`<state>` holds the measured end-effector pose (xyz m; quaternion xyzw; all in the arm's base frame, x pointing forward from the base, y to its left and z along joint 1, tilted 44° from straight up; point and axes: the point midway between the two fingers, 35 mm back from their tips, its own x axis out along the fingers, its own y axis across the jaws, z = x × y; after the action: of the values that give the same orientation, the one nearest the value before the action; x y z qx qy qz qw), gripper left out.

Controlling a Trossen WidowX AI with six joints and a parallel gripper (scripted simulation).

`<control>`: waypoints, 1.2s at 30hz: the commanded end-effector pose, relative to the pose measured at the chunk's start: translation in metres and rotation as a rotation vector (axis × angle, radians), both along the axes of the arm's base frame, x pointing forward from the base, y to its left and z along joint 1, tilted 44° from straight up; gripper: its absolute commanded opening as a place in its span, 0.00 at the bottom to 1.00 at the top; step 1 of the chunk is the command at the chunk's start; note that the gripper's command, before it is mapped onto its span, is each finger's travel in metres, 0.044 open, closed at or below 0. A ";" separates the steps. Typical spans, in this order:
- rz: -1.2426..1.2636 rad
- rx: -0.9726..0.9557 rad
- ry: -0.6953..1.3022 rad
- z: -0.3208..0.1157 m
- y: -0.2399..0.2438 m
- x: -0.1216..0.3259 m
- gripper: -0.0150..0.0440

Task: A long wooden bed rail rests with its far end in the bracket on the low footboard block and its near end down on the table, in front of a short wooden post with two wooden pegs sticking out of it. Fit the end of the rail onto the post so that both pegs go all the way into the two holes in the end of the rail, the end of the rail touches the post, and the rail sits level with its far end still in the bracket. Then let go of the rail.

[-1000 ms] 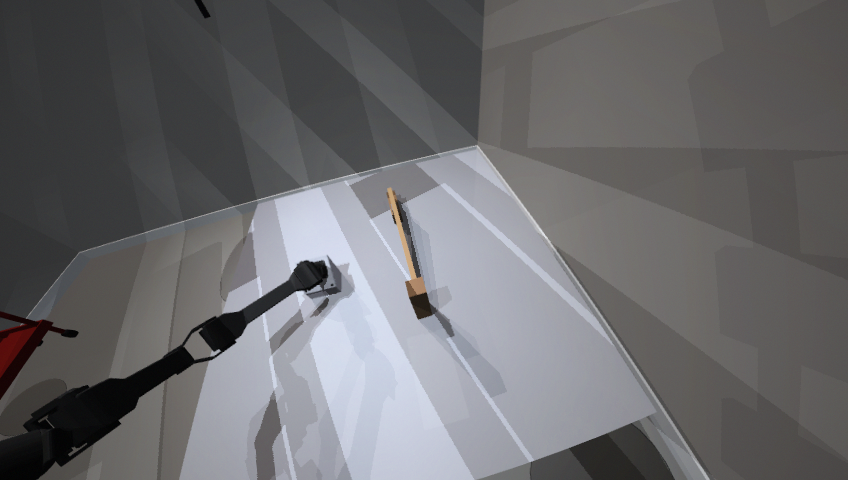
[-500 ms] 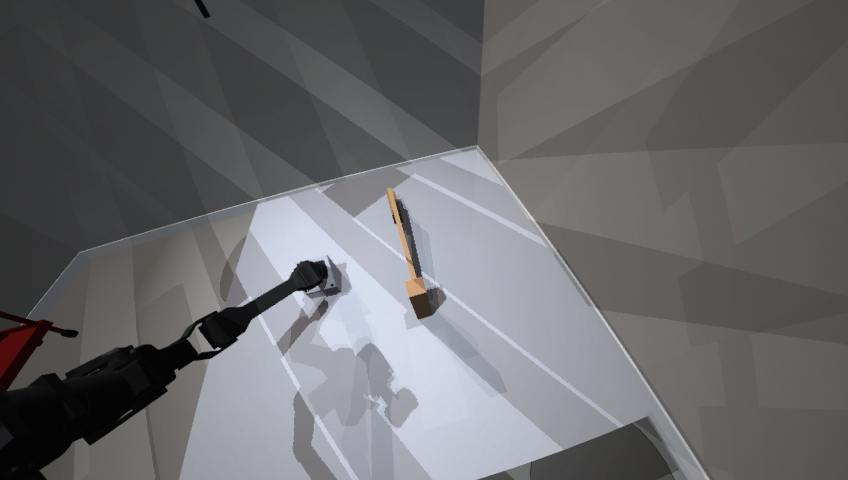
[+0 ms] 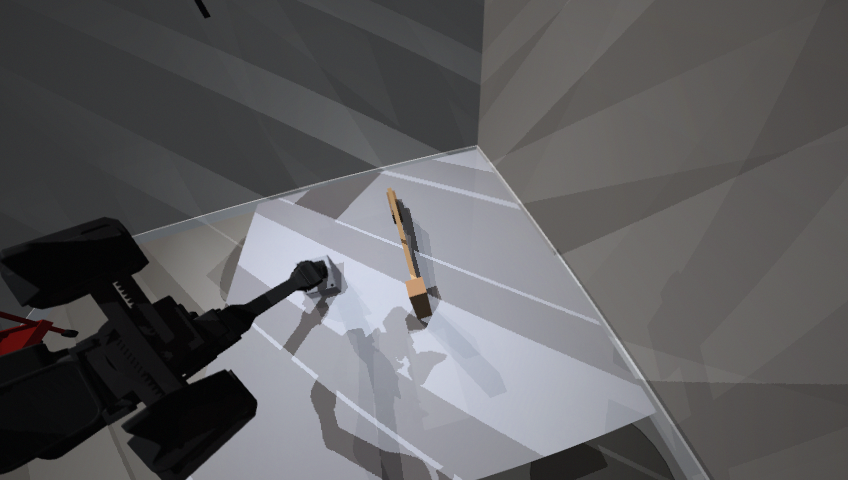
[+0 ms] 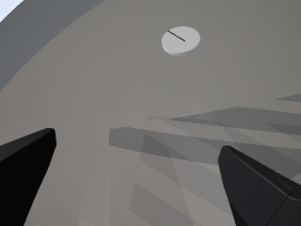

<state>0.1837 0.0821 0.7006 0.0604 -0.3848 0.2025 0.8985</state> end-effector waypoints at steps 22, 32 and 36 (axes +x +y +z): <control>-0.441 -0.753 0.867 -0.307 0.046 0.236 1.00; -0.509 -1.319 1.215 -0.469 0.026 0.245 1.00; -0.484 -1.599 1.333 -0.528 0.012 0.231 1.00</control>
<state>0.4269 0.1066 0.2201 -0.4689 0.3589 0.1169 0.7985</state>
